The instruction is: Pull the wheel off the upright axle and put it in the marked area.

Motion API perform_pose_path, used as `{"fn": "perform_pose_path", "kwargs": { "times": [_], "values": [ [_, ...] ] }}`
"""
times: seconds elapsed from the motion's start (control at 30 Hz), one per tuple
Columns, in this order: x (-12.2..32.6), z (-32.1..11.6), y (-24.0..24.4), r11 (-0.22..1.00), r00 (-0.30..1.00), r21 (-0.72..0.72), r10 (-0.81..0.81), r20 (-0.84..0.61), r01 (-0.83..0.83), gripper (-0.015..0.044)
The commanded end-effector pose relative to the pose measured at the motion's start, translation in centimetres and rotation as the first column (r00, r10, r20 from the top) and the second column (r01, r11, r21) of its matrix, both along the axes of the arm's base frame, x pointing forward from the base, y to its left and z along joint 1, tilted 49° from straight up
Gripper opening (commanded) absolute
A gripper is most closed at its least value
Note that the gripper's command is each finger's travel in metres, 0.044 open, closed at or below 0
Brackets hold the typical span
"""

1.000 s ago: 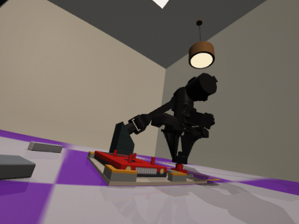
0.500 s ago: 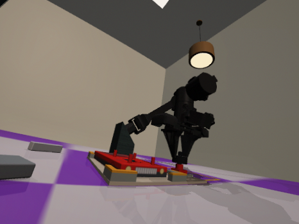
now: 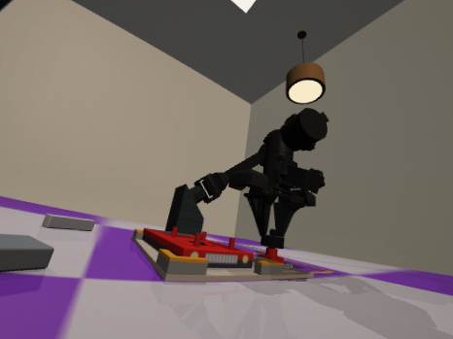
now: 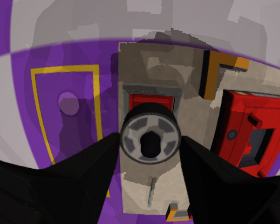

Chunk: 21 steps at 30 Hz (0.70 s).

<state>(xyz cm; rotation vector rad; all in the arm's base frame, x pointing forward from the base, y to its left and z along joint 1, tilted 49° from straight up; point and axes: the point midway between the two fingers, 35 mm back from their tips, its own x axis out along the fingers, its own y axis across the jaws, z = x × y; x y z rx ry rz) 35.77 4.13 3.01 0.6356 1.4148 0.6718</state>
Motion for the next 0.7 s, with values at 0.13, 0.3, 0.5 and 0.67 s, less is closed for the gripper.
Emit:
{"fn": "perform_pose_path", "kwargs": {
  "times": [0.13, 0.3, 0.5, 0.67],
  "values": [
    [-0.1, 0.9, -1.0, 1.0, 1.0, 0.0, -0.031, 0.002, 0.031, 0.0079],
    [-0.1, 1.0, -1.2, 0.999, 0.999, 0.0, -0.035, 0.002, 0.035, 0.021],
    [-0.1, 1.5, -1.8, 0.999, 0.999, -0.001, -0.035, 0.002, 0.035, 0.03],
    [-0.3, 3.8, -4.8, 0.999, 0.999, -0.002, -0.035, 0.002, 0.035, 0.03]
  ]
}}
